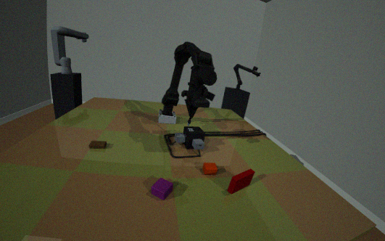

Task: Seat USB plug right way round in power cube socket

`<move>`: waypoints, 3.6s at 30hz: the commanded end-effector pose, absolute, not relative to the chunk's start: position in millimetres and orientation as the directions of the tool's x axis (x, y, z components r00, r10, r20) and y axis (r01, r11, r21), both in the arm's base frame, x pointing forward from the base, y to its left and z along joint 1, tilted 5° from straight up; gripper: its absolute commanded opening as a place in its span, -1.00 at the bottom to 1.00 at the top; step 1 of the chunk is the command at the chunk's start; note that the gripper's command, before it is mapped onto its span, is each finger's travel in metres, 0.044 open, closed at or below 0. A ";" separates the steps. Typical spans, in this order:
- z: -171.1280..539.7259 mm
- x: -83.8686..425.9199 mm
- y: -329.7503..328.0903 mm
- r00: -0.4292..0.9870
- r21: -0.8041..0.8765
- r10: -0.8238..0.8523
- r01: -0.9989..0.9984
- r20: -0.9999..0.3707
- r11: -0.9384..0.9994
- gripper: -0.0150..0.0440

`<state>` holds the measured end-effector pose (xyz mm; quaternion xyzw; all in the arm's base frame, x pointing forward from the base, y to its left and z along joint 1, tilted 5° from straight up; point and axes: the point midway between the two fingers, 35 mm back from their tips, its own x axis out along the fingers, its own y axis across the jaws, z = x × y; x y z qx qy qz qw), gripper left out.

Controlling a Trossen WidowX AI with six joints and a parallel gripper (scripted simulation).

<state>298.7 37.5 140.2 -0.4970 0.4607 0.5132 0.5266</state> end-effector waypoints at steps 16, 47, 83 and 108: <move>138.5 298.9 38.8 0.049 -0.051 0.096 -0.998 -0.994 -0.021 -0.49; 135.2 299.3 41.3 0.048 -0.051 0.122 -0.998 -0.991 -0.022 -0.49; 131.2 299.8 44.3 0.048 -0.052 0.152 -0.998 -0.987 -0.023 -0.49; 128.4 300.1 46.3 0.047 -0.052 0.173 -0.998 -0.984 -0.023 -0.49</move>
